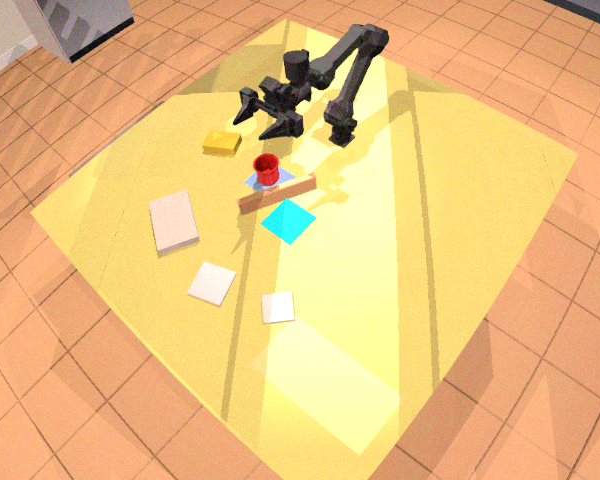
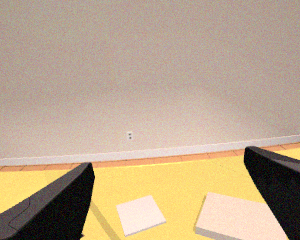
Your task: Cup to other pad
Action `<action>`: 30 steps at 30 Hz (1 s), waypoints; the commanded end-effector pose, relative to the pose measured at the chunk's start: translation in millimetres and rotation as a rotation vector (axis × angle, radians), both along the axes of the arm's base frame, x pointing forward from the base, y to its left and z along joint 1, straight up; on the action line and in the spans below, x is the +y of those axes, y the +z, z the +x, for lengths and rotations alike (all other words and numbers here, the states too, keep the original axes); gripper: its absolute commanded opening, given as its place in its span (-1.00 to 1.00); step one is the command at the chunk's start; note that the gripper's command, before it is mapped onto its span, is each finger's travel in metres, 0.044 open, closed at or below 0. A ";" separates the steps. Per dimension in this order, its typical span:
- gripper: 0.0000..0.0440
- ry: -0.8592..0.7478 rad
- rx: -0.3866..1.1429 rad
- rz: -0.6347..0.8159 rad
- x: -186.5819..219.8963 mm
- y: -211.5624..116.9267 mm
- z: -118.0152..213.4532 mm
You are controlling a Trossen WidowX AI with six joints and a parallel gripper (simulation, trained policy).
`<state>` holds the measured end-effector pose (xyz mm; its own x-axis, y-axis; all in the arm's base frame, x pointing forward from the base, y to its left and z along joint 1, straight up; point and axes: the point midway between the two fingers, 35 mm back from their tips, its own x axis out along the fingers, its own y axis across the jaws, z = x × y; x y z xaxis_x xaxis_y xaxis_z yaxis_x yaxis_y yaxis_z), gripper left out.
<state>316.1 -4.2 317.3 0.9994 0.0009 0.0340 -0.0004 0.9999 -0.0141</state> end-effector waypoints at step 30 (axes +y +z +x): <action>-0.67 0.022 0.368 0.186 27.2 -37.0 1.1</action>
<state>316.2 20.4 282.6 0.9556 0.0467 -0.2908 -0.0008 0.9878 0.1560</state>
